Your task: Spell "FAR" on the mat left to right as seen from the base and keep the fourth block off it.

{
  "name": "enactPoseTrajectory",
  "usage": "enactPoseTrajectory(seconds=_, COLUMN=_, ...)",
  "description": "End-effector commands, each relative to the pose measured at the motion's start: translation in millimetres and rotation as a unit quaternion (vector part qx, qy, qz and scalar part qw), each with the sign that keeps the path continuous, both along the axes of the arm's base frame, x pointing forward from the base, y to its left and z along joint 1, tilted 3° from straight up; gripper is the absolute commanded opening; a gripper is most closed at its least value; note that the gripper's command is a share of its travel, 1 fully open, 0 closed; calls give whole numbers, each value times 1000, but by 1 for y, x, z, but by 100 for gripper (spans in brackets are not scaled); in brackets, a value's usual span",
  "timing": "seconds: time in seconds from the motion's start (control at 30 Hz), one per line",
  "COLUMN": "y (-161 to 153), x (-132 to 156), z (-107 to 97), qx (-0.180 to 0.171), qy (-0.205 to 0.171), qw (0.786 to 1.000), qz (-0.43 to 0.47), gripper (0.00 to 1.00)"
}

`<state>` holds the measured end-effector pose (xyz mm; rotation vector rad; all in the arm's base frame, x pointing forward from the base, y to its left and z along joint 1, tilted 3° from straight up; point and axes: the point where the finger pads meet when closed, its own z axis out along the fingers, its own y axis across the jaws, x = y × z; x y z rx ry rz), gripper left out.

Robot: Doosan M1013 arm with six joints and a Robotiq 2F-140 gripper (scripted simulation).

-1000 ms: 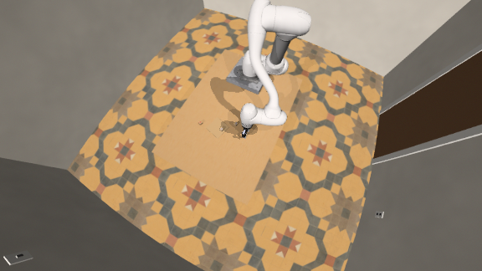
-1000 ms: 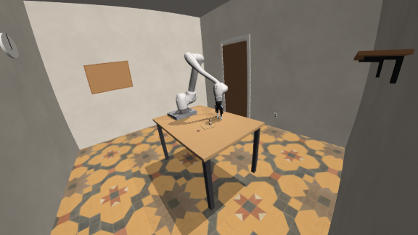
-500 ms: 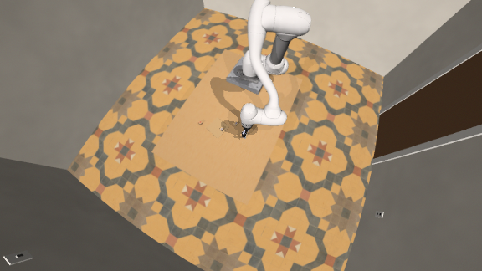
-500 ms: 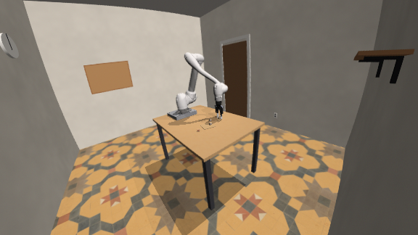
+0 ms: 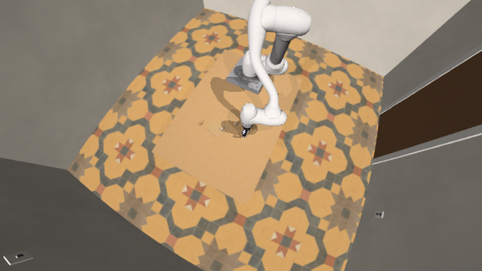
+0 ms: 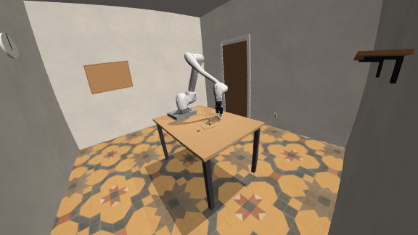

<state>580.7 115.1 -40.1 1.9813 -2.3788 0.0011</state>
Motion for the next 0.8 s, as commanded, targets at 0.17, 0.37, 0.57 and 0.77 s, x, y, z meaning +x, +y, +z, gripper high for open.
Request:
enactPoseTrajectory(seconds=0.17, y=0, x=-3, z=-5, qx=-1, qy=3, qw=1000, qz=0, gripper=13)
enactPoseTrajectory(seconds=0.37, y=0, x=-3, z=-5, qx=-1, qy=3, qw=1000, qz=0, gripper=13)
enactPoseTrajectory(seconds=0.57, y=0, x=-3, z=-5, qx=-1, qy=3, qw=1000, qz=0, gripper=13)
enactPoseTrajectory(seconds=0.77, y=0, x=-3, z=-5, qx=-1, qy=3, qw=1000, qz=0, gripper=13)
